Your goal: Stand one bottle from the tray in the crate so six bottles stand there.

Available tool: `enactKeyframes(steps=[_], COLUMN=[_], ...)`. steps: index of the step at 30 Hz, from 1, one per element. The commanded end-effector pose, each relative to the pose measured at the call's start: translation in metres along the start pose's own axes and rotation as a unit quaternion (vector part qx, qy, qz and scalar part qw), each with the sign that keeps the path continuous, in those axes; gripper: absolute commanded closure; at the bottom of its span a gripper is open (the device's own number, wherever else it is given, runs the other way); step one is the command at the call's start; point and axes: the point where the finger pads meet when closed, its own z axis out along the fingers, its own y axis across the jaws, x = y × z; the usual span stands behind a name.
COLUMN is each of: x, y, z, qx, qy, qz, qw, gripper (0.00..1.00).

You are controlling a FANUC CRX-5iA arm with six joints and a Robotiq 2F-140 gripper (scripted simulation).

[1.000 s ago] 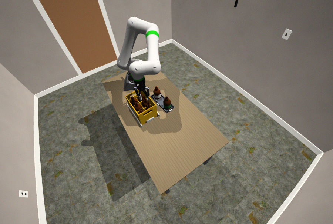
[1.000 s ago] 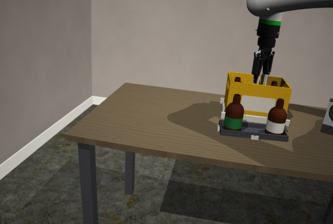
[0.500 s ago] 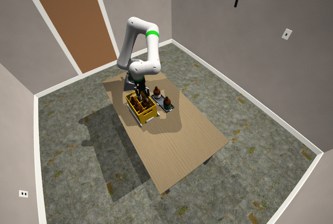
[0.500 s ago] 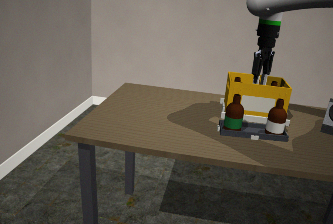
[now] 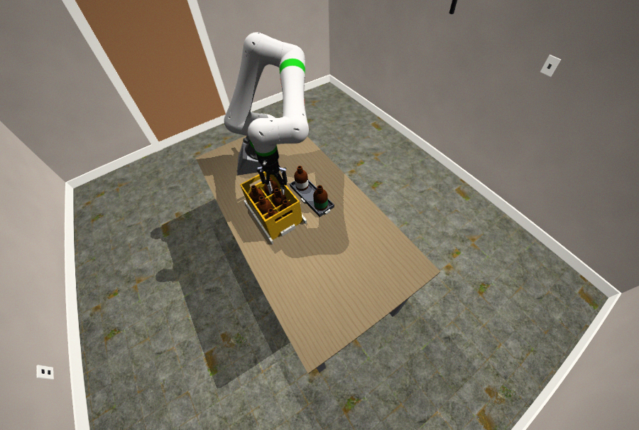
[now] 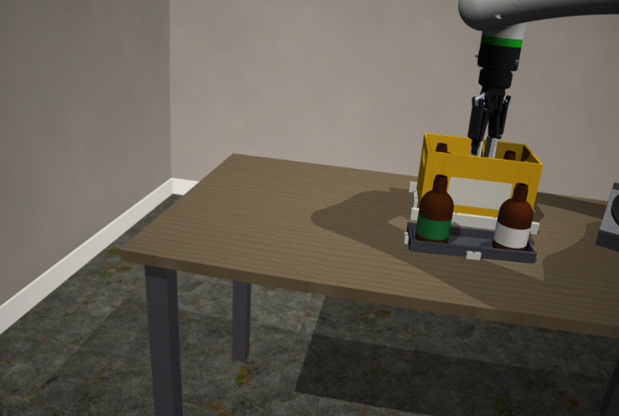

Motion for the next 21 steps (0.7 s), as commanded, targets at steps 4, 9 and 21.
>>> enactKeyframes(steps=[4, 9, 21], x=[-0.0002, -0.0002, -0.0002], y=[0.0, 0.0, 0.0], z=[-0.0002, -0.0002, -0.0009], qx=[0.0, 0.0, 0.0], qy=[0.0, 0.0, 0.0], qz=[0.0, 0.0, 0.0], qw=[1.0, 1.0, 1.0], gripper=[0.62, 0.62, 0.62])
